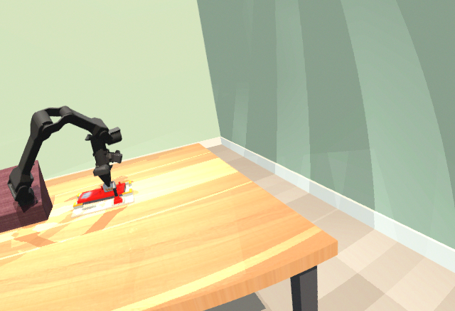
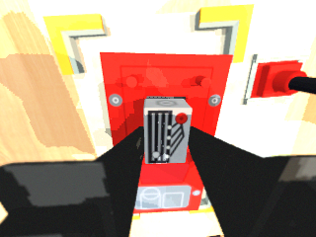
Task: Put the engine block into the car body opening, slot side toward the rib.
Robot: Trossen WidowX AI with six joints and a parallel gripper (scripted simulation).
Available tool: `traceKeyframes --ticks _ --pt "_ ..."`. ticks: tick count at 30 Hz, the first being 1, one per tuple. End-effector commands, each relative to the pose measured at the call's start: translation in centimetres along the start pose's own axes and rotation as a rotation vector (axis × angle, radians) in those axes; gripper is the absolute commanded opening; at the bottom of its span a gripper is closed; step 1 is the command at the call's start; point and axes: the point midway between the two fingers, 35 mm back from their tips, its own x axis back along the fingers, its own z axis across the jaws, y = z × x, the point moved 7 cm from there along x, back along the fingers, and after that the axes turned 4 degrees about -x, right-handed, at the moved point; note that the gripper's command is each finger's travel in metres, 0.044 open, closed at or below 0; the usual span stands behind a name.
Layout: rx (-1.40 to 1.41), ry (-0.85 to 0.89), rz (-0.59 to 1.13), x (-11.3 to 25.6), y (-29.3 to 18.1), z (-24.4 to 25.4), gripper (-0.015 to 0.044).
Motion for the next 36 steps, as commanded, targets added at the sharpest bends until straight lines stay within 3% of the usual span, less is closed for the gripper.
traceKeyframes --ticks 1,35,36 --pt "0.004 -0.005 -0.003 -0.15 0.0 0.02 0.016" --pt "0.005 -0.005 -0.003 -0.5 -0.05 0.04 0.016" --pt "0.001 -0.002 -0.002 -0.35 -0.03 -0.03 0.0186"
